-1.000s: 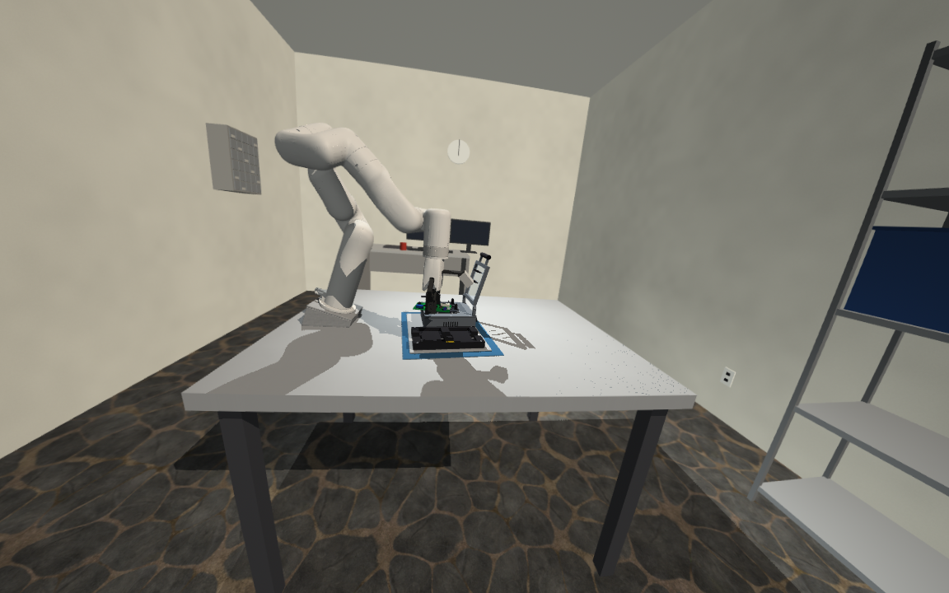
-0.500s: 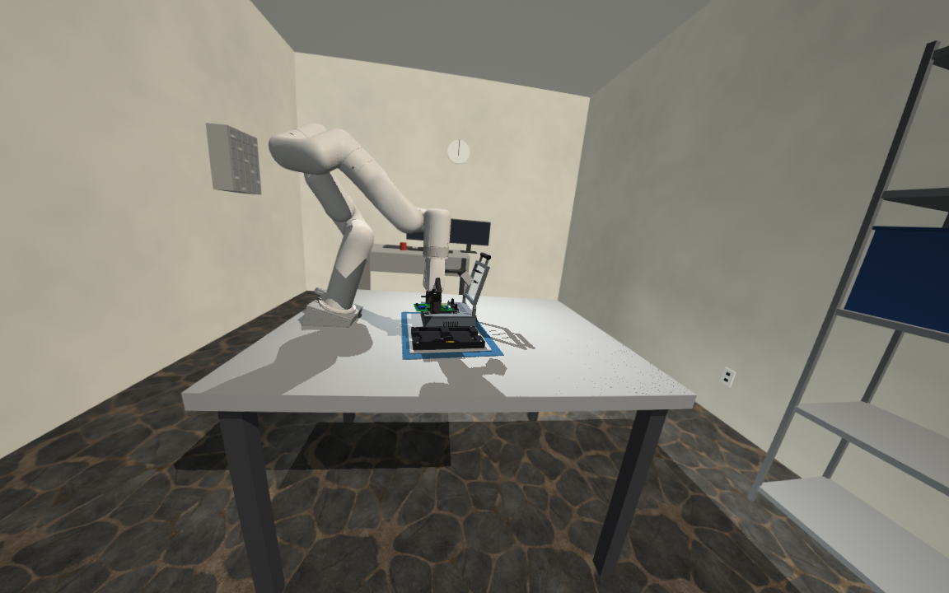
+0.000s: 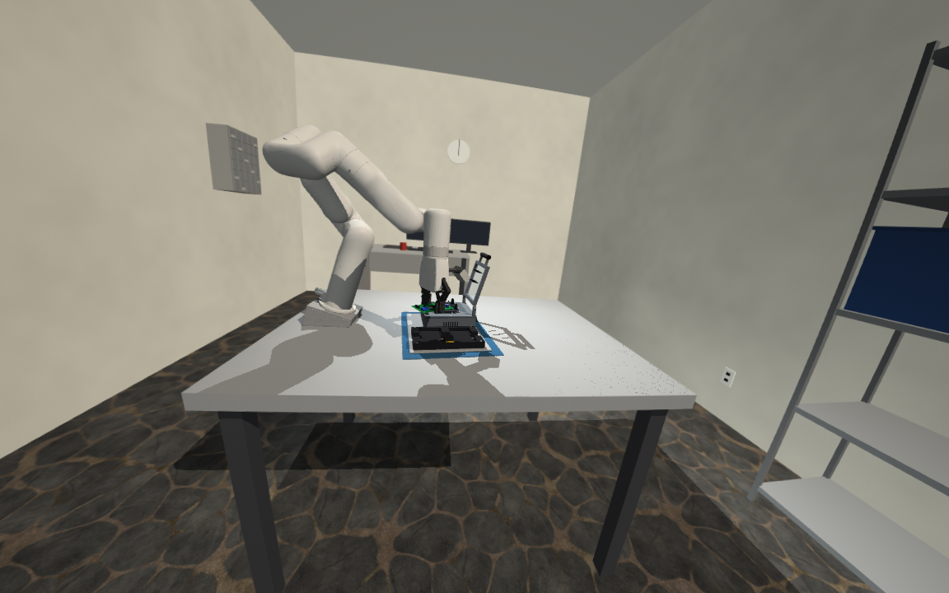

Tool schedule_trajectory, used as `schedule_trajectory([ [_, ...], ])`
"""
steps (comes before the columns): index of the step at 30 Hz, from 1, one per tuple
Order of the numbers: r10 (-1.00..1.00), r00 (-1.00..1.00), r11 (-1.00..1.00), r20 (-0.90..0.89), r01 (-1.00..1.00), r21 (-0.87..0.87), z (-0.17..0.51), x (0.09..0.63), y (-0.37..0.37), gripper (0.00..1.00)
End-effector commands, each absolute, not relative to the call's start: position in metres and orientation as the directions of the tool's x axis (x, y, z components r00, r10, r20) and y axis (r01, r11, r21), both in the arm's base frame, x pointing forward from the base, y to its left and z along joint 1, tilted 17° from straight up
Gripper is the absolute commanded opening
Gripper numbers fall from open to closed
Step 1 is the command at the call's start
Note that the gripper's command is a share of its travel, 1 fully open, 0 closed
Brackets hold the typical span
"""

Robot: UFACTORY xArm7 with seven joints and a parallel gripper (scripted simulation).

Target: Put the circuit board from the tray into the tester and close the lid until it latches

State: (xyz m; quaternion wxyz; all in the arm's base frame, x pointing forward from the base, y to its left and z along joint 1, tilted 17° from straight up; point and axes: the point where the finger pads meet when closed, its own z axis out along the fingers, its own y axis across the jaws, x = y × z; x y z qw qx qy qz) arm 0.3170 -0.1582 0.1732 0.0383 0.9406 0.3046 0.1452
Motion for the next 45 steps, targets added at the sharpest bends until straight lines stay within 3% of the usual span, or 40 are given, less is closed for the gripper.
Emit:
schedule_trajectory([
  [1,0.643,0.727,-0.766,0.24,0.618,0.179,0.1744,0.3176,-0.1588,0.79],
  [14,0.845,0.505,-0.534,0.174,0.81,0.243,0.1744,0.3176,-0.1588,0.79],
  [45,0.997,0.066,-0.075,0.04,0.952,0.296,0.1744,0.3176,-0.1588,0.79],
])
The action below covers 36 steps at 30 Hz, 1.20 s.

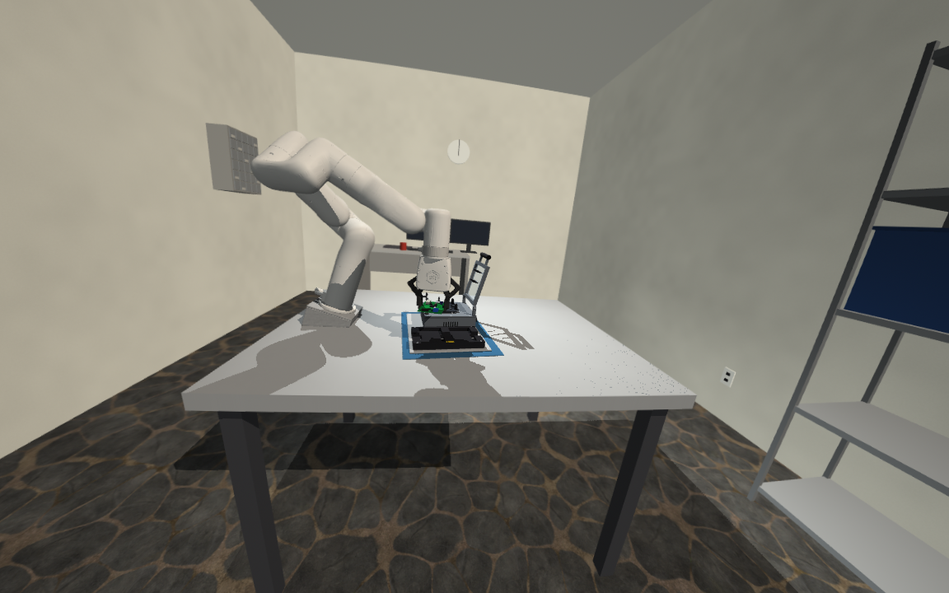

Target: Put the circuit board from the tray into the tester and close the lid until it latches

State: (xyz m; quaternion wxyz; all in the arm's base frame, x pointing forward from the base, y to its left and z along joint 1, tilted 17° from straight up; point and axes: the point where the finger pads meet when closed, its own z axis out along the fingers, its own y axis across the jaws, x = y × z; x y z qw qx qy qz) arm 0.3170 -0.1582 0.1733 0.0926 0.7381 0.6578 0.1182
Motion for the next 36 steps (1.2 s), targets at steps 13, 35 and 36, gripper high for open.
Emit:
schedule_trajectory([
  [13,0.999,-0.053,0.05,0.003,0.953,0.299,0.1744,0.3176,-0.1588,0.79],
  [35,0.986,-0.166,0.169,-0.033,0.94,0.297,0.1744,0.3176,-0.1588,0.79],
  [36,0.985,-0.169,0.171,-0.034,0.939,0.297,0.1744,0.3176,-0.1588,0.79],
])
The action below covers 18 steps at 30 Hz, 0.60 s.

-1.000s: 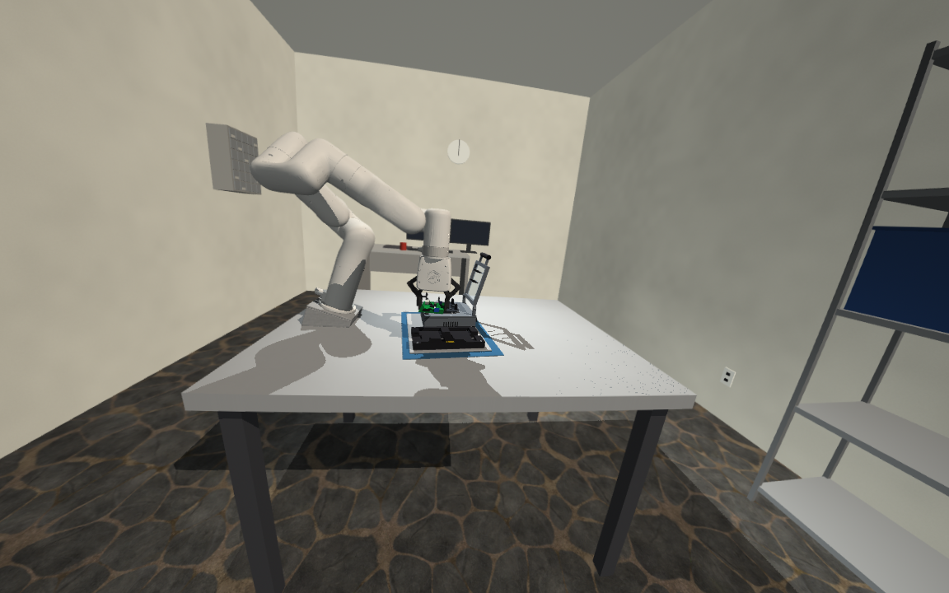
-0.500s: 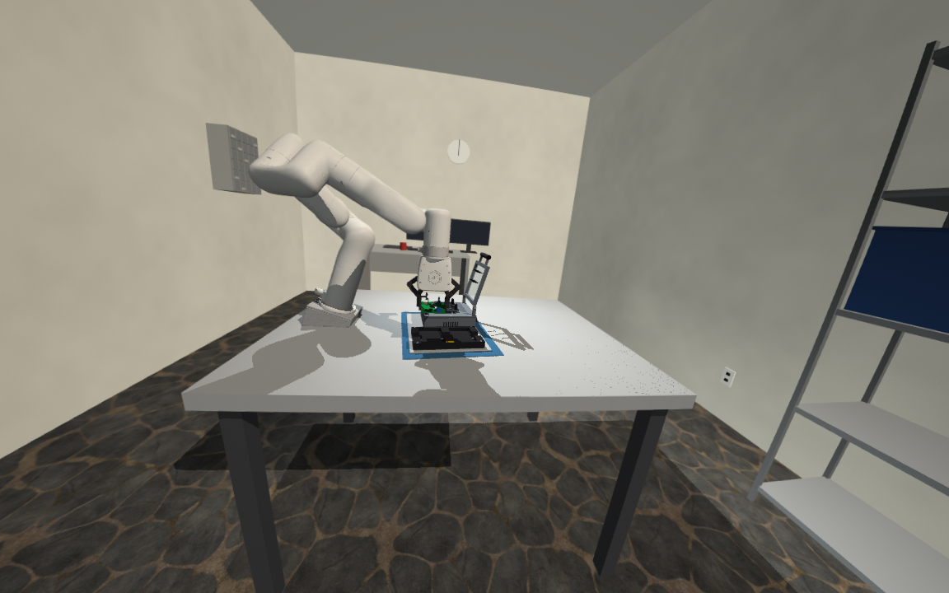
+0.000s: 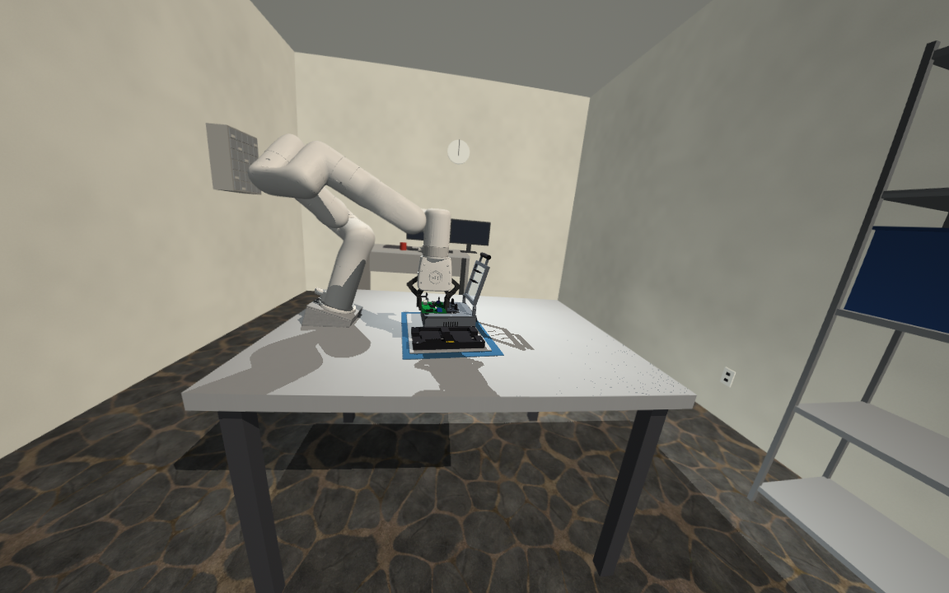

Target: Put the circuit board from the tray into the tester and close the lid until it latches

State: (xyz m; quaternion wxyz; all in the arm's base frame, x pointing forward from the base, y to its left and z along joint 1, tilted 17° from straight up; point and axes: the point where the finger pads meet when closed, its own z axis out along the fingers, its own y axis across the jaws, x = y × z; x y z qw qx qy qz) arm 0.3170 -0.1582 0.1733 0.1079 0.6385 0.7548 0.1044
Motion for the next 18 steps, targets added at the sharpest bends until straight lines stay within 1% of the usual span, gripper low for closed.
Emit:
schedule_trajectory([
  [1,0.985,-0.171,0.174,-0.035,0.939,0.297,0.1744,0.3176,-0.1588,0.79],
  [18,0.982,-0.185,0.188,-0.039,0.936,0.297,0.1744,0.3176,-0.1588,0.79],
])
